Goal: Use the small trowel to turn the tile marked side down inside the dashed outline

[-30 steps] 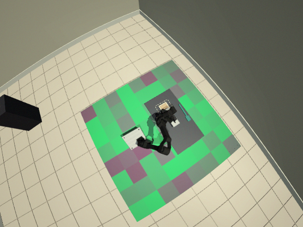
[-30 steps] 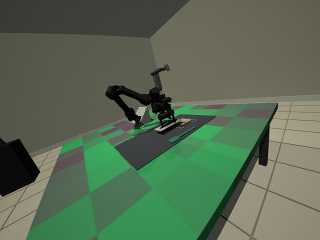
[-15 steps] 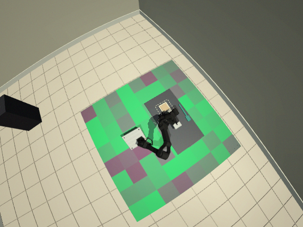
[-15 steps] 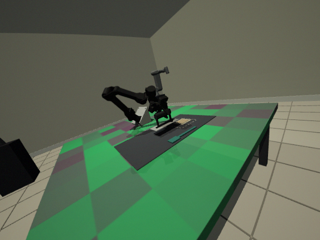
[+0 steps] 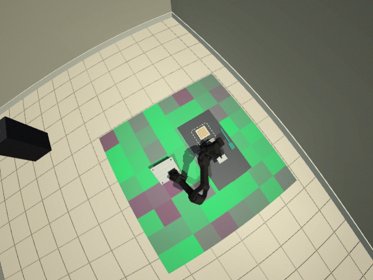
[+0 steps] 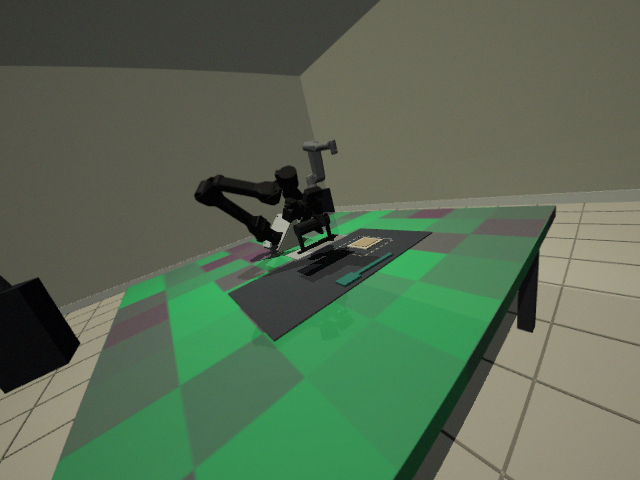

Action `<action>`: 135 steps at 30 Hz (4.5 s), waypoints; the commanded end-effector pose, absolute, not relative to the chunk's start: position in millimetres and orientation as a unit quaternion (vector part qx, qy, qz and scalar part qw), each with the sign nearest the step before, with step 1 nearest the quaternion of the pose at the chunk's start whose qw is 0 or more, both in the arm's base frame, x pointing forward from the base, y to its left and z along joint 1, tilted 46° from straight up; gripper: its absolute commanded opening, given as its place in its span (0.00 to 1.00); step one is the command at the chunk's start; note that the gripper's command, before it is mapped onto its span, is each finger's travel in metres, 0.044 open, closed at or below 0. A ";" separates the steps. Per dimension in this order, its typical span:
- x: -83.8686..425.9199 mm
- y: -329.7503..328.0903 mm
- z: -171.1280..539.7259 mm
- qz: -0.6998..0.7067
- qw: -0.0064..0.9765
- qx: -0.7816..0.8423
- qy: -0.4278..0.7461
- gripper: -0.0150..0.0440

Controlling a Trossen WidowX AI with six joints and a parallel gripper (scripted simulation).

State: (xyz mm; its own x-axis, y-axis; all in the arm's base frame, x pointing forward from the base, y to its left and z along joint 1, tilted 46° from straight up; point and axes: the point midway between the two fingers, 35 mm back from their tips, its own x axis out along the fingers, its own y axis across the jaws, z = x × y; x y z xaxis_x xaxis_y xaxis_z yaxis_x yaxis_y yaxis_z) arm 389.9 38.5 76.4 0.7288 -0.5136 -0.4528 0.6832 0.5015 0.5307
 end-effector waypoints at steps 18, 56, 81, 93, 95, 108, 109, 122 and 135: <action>390.1 38.4 99.3 -0.340 0.860 0.363 0.116 0.25; 393.9 23.2 101.6 -0.347 0.859 0.354 0.130 0.25; 413.5 -57.1 144.7 -0.317 0.863 0.316 0.233 0.25; 408.4 -95.4 171.8 -0.288 0.869 0.302 0.266 0.25; 406.6 -101.6 176.7 -0.282 0.870 0.300 0.270 0.25; 400.4 -117.8 190.5 -0.266 0.874 0.295 0.280 0.25; 400.4 -117.8 190.5 -0.266 0.874 0.295 0.280 0.25; 400.5 -127.7 181.1 -0.266 0.874 0.294 0.280 0.25; 399.4 -142.8 166.6 -0.266 0.874 0.294 0.280 0.25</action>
State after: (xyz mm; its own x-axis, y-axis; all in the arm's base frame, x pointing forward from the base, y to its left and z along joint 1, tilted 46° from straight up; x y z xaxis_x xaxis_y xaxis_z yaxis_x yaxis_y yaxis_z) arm 397.2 -143.0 167.7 0.6875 -0.3153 -0.6542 0.6479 0.6732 0.3565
